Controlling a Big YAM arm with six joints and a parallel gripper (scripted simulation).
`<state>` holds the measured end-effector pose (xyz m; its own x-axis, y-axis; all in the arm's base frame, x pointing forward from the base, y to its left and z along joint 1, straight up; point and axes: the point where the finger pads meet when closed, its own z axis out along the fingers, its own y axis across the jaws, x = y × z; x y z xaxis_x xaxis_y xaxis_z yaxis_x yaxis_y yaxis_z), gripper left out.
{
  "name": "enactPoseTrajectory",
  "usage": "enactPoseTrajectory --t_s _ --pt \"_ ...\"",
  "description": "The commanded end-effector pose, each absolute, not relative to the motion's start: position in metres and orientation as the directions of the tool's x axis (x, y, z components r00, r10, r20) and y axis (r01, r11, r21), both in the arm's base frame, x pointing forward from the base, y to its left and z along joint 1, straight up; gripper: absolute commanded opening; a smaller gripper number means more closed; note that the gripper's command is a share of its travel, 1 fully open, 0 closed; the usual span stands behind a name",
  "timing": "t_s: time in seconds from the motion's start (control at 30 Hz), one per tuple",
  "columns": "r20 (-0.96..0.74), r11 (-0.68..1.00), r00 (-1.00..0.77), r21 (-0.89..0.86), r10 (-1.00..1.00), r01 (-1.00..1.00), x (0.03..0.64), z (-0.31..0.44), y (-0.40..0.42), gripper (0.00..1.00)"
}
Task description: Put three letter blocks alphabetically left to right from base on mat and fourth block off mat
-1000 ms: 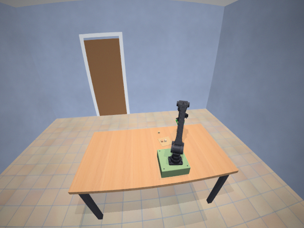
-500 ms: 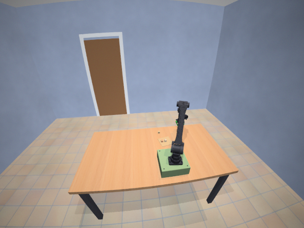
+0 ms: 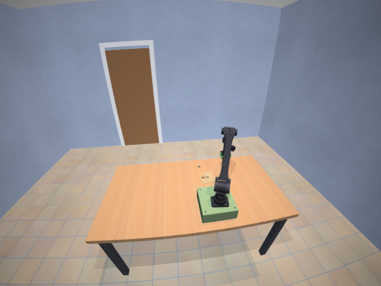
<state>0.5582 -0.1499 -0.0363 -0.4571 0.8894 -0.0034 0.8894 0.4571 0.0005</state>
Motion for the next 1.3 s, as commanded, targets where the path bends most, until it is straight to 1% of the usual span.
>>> enactPoseTrajectory --t_s 0.0,0.37,1.27 --pt "-0.026 0.457 -0.456 0.019 0.89 0.89 0.5671 -0.034 -0.1471 0.58" --pt "-0.026 0.457 -0.457 0.02 0.889 0.889 0.5692 -0.0437 -0.1469 0.58" --pt "-0.033 0.457 -0.457 0.027 0.889 0.889 0.57 -0.0384 -0.147 0.58"
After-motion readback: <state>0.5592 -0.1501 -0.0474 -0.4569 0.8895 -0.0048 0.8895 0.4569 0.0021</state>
